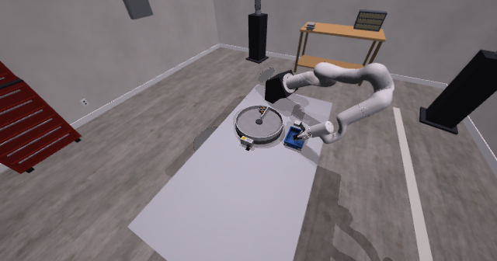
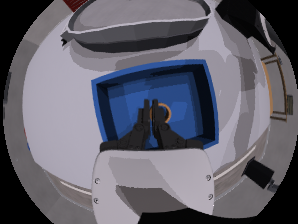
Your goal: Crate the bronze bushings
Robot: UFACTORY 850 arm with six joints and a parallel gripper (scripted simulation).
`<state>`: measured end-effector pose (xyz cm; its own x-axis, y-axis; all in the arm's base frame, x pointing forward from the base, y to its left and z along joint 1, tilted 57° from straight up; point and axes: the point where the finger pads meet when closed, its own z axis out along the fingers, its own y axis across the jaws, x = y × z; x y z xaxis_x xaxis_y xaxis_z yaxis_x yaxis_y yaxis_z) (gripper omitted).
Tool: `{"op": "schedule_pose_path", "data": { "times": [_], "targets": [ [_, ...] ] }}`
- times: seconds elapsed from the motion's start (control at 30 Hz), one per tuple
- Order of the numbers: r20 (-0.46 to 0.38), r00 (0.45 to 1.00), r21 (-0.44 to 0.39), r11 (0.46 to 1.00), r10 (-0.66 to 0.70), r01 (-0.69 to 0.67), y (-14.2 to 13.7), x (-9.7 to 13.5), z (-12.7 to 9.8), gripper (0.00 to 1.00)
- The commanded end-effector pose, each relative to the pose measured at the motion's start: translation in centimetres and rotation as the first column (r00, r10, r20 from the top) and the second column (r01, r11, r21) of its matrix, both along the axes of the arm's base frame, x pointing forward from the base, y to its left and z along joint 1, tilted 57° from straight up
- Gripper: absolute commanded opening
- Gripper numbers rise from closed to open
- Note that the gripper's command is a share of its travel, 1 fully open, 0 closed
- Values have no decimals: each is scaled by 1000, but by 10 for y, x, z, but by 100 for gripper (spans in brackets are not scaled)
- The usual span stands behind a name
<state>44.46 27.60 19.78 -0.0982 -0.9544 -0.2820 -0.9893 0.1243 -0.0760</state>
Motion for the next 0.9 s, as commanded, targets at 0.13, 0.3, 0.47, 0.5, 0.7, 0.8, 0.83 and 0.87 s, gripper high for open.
{"op": "schedule_pose_path", "data": {
  "times": [0.13,0.3,0.47,0.5,0.7,0.8,0.83,0.87],
  "targets": [
    [1,1000,0,1000,-1,1,1,1,-1,0],
    [1,1000,0,1000,-1,1,3,1,-2,0],
    [1,1000,0,1000,-1,1,4,1,-2,0],
    [1,1000,0,1000,-1,1,4,1,-2,0],
    [1,1000,0,1000,-1,1,4,1,-3,0],
    [1,1000,0,1000,-1,1,4,1,-3,0],
    [1,1000,0,1000,-1,1,4,1,-3,0],
    [1,1000,0,1000,-1,1,4,1,-3,0]
  ]
}}
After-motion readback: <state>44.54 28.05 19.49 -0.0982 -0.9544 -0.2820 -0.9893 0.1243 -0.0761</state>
